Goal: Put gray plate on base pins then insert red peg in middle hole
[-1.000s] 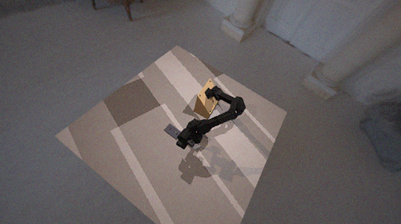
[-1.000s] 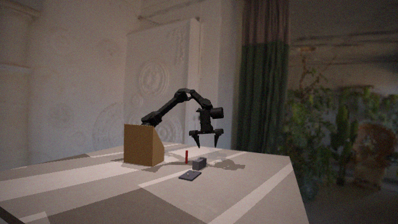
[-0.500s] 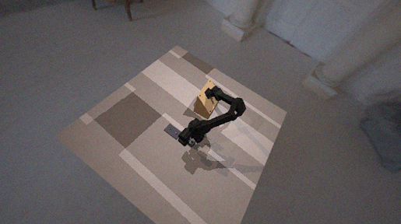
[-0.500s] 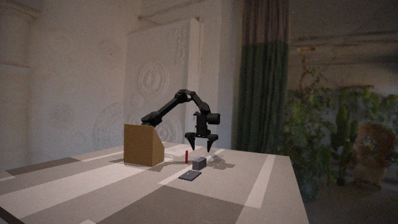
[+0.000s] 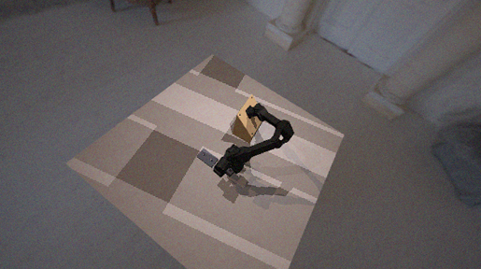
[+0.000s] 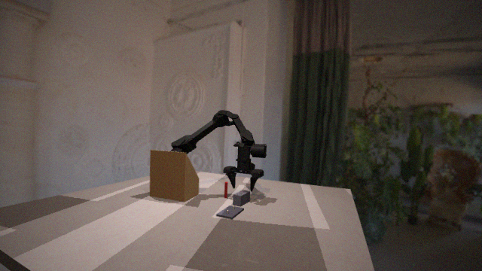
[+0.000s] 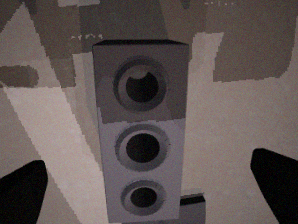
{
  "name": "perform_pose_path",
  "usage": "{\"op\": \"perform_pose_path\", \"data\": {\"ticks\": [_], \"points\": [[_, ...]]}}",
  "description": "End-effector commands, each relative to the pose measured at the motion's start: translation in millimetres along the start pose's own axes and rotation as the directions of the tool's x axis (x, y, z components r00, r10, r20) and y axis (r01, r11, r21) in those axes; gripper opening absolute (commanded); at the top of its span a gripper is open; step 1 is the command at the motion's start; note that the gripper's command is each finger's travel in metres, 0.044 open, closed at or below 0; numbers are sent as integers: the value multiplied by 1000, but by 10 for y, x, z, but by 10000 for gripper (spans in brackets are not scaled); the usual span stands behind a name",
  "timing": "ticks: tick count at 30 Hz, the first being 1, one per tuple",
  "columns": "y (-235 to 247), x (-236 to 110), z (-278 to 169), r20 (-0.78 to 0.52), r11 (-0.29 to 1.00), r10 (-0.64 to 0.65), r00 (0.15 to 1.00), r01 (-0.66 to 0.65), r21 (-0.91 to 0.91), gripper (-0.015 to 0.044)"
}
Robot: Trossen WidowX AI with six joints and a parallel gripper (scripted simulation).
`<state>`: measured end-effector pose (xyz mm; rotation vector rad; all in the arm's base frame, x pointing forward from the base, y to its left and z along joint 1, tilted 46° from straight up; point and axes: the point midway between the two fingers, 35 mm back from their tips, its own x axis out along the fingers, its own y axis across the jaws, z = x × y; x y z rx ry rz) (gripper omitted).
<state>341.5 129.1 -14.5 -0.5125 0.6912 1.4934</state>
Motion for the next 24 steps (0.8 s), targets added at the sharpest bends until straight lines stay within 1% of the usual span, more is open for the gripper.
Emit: {"op": "perform_pose_path", "data": {"ticks": [1, 24], "points": [[29, 80, -9, 2, 1000, 8, 1000, -8, 11, 440], [28, 451, -3, 3, 1000, 9, 1000, -9, 11, 440]]}}
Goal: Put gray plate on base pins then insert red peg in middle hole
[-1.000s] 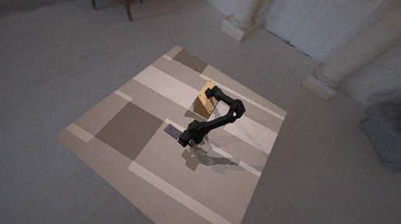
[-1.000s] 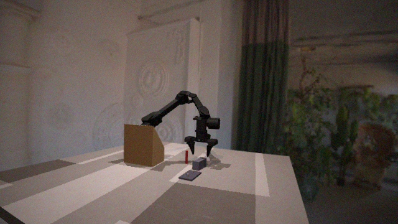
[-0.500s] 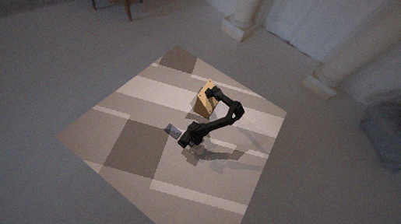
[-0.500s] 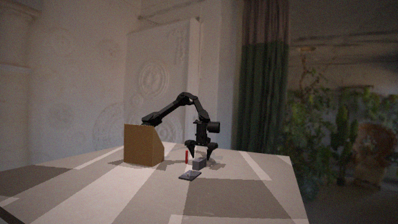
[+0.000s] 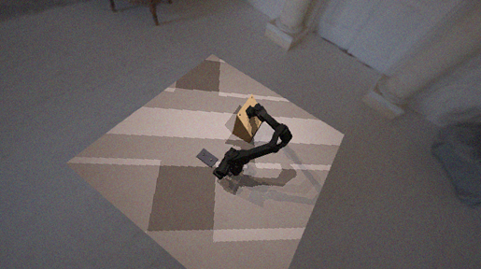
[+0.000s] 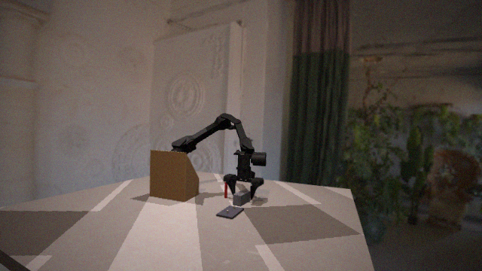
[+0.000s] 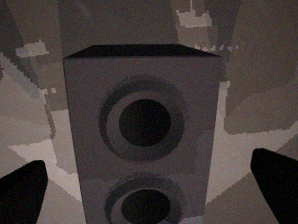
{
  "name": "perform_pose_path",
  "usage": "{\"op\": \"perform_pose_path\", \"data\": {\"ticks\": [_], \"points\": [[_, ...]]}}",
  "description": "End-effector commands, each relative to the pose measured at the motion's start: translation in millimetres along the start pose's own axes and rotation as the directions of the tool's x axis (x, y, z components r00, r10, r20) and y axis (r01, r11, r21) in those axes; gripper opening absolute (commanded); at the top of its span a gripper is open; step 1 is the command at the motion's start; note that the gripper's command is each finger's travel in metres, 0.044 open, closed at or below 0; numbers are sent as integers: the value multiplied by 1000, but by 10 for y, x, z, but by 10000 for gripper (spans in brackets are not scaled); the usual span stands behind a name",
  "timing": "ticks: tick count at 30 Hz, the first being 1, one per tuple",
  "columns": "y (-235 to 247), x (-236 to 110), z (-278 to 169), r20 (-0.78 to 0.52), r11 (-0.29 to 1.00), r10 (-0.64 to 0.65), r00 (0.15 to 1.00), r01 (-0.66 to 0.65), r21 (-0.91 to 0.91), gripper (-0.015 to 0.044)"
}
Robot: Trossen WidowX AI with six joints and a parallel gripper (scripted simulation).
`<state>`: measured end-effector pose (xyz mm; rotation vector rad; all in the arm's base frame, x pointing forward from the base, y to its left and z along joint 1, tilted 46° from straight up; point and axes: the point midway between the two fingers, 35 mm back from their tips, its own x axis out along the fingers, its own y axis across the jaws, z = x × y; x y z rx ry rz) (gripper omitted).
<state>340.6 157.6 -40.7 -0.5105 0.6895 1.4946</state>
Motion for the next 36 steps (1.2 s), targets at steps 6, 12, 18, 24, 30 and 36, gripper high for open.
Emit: {"op": "perform_pose_path", "data": {"ticks": [6, 12, 18, 24, 30, 36], "points": [[44, 159, -11, 2, 1000, 8, 1000, -8, 11, 440], [48, 198, -10, 2, 1000, 9, 1000, -9, 12, 387], [48, 198, -10, 2, 1000, 9, 1000, -9, 12, 230], [48, 198, -10, 2, 1000, 9, 1000, -9, 12, 151], [46, 193, -10, 2, 1000, 9, 1000, -9, 11, 72], [2, 42, -24, -3, 1000, 7, 1000, -7, 11, 0]]}}
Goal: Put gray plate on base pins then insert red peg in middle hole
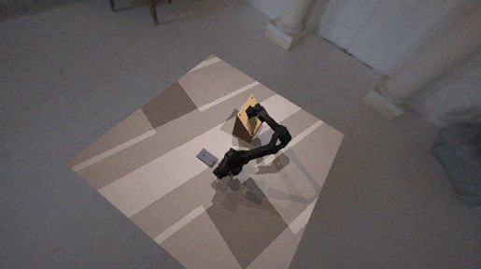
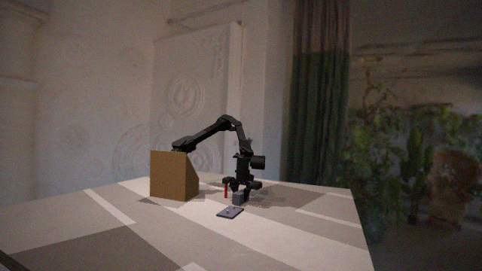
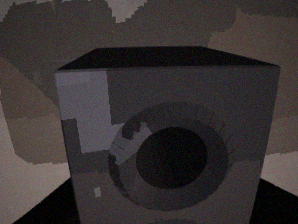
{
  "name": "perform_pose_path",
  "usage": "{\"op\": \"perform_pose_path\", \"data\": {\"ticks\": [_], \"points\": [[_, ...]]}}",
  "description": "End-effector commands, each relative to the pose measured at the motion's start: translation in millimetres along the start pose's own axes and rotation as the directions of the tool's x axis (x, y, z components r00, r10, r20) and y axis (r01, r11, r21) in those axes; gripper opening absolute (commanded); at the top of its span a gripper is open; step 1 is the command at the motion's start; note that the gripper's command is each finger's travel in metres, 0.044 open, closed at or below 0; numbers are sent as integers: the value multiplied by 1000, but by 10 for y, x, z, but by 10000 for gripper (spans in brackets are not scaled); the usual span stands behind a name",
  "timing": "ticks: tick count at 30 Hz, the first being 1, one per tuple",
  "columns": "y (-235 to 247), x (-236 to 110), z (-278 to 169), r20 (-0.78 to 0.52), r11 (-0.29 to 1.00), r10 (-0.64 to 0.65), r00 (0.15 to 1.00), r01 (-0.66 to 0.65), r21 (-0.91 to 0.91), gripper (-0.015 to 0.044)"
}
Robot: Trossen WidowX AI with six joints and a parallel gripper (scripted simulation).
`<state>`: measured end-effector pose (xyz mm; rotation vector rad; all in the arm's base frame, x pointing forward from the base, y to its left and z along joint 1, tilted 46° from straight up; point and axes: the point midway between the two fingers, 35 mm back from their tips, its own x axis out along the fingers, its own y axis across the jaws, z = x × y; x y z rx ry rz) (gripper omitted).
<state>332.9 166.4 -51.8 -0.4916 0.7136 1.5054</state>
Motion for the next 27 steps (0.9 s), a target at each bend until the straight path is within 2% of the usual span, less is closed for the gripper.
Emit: {"op": "perform_pose_path", "data": {"ticks": [1, 27], "points": [[-71, -133, 1, 0, 1000, -15, 1000, 15, -9, 0], [-138, -929, -42, -7, 1000, -17, 1000, 17, -9, 0]]}}
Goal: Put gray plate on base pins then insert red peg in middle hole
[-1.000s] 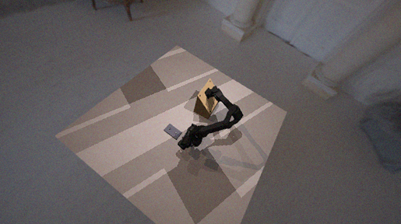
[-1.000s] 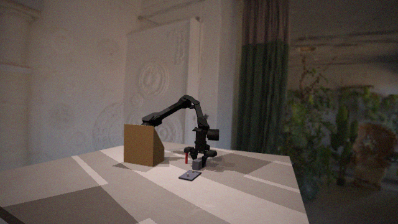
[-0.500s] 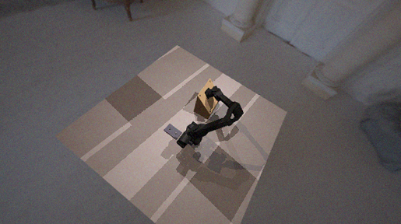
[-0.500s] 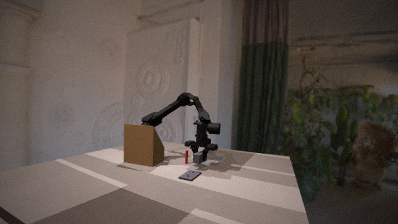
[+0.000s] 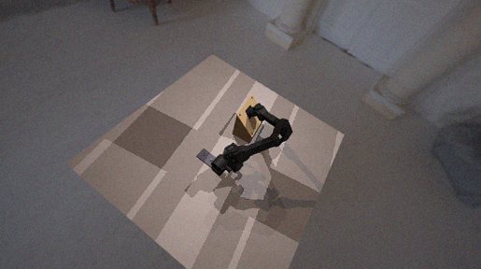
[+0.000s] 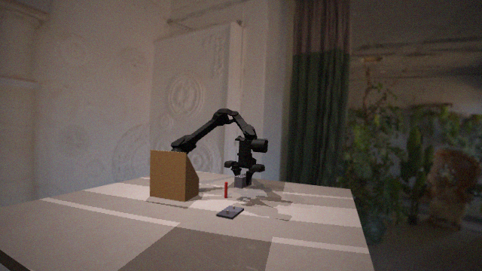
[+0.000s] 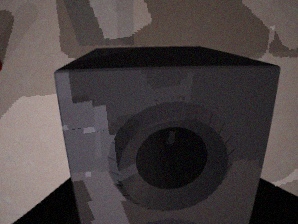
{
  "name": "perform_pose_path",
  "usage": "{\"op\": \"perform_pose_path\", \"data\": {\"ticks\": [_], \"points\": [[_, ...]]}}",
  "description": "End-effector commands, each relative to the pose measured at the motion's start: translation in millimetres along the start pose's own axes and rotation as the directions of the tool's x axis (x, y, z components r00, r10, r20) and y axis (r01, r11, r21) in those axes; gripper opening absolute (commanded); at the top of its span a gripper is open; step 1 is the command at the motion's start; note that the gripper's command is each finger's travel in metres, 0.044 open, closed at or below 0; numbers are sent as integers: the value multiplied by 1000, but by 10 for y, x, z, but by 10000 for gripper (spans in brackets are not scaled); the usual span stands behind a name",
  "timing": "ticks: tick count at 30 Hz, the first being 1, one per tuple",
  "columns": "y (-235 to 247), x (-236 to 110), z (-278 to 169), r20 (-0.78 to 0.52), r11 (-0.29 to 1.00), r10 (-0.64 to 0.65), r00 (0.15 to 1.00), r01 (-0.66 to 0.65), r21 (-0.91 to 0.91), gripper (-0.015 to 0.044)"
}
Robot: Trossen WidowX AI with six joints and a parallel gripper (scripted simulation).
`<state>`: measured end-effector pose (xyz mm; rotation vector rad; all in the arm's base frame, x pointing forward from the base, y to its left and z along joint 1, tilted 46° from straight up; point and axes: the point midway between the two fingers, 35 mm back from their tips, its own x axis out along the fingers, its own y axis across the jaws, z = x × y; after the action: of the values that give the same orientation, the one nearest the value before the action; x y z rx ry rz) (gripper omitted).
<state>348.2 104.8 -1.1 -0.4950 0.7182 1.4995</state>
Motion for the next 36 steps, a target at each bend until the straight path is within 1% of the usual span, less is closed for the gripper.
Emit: {"op": "perform_pose_path", "data": {"ticks": [1, 11, 14, 18, 36], "points": [[-35, -155, 6, -2, 1000, -13, 1000, 13, -12, 0], [-2, -457, 7, 4, 1000, -10, 1000, 11, -12, 0], [5, -499, 8, 5, 1000, -10, 1000, 10, -12, 0], [-11, -475, -33, 5, 1000, -10, 1000, 10, -15, 0], [-147, -188, -526, 3, 999, -11, 1000, 11, -50, 0]]}}
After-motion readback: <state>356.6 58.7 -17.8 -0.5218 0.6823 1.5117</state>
